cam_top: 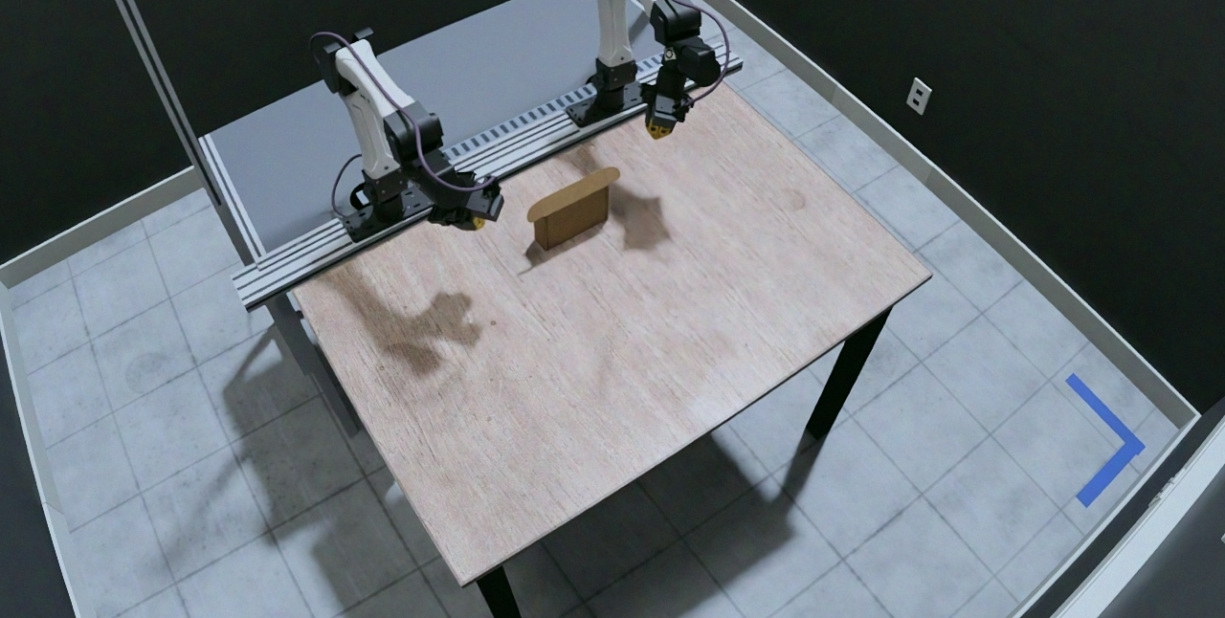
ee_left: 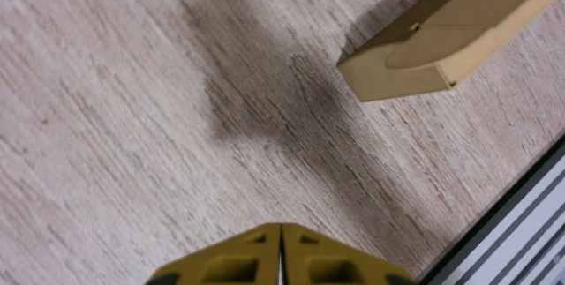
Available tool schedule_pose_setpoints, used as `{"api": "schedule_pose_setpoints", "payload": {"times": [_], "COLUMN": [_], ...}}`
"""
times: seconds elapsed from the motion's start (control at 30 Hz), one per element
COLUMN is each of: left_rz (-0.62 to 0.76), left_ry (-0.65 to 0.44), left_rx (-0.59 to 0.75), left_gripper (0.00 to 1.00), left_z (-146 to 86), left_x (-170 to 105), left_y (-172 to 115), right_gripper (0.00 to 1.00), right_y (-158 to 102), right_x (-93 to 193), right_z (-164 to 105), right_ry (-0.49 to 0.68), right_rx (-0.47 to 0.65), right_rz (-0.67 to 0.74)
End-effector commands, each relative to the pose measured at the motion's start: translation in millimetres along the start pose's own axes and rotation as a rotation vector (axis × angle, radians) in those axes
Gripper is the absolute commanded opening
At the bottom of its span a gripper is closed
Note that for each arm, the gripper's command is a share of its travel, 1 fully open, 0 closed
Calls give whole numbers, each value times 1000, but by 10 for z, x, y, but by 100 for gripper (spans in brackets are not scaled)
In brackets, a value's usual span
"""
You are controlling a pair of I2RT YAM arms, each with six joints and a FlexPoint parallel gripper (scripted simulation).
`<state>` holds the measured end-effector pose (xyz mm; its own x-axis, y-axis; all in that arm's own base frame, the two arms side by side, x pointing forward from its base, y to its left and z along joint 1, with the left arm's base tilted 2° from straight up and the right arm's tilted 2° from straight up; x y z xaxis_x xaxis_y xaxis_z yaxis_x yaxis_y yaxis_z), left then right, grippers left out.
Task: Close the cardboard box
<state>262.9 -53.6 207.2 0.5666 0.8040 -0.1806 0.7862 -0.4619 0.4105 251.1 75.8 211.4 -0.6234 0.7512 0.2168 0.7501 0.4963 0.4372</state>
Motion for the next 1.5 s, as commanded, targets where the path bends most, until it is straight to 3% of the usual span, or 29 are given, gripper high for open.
{"api": "schedule_pose_setpoints", "payload": {"times": [0.0, 1.47], "left_rz": [-72, -612], "left_ry": [43, 358], "left_rx": [40, 350], "left_gripper": [0, 0], "left_z": [-26, 35], "left_x": [-6, -81], "left_y": [41, 185], "right_gripper": [0, 0], "right_y": [28, 169], "right_x": [4, 74], "right_z": [-24, 36], "right_ry": [-43, -350], "right_rx": [45, 355], "right_rz": [79, 602]}}
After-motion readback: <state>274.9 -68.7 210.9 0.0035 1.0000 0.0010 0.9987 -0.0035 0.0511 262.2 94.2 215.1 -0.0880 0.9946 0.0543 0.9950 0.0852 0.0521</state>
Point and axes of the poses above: on each arm, the point where the finger pads meet when closed, its own z axis out along the fingers, its own x axis across the jaws, y = z × x, the point moved 4 cm from there along -z, back along the fingers
